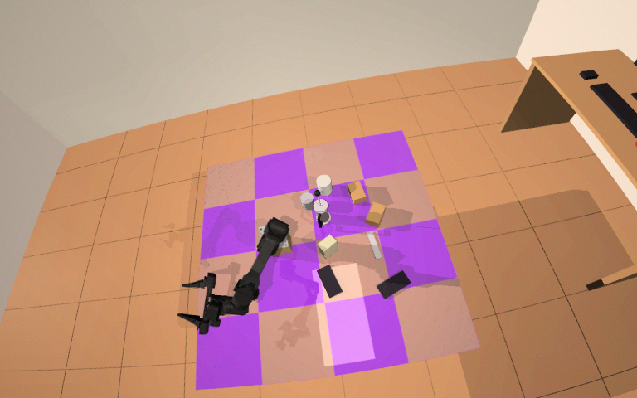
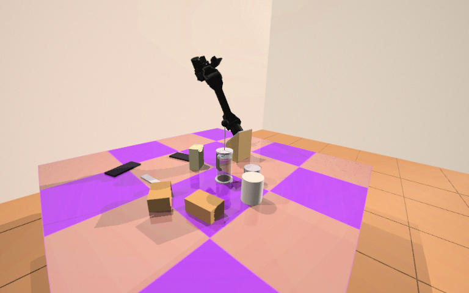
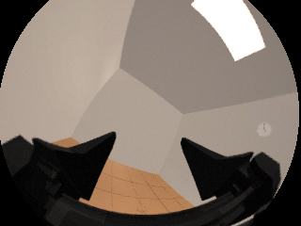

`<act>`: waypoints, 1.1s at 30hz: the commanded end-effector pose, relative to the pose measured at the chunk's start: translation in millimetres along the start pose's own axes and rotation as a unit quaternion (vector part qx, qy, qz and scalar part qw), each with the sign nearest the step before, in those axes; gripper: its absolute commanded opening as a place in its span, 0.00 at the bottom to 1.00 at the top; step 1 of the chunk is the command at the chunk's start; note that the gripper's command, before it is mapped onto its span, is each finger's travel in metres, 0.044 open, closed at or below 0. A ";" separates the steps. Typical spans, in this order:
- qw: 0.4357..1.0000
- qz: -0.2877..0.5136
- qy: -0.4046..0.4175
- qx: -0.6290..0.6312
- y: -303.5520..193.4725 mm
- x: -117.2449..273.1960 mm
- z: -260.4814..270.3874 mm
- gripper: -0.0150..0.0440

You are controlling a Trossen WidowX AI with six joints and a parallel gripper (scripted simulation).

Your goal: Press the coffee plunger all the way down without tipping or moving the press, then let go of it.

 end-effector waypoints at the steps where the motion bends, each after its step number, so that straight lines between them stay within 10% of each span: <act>1: 0.998 0.015 0.058 -0.005 -11.8 6.2 19.7 1.00; 16: 0.968 0.063 0.241 -0.036 -36.1 45.9 73.6 1.00; 33: 0.826 0.136 0.546 -0.034 -58.9 180.1 120.5 1.00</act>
Point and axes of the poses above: the point midway between the two fingers, 35 mm back from their tips, its own x axis back along the fingers, its own z axis across the jaws, y = z × x, the point moved 6 cm from there along x, back along the fingers
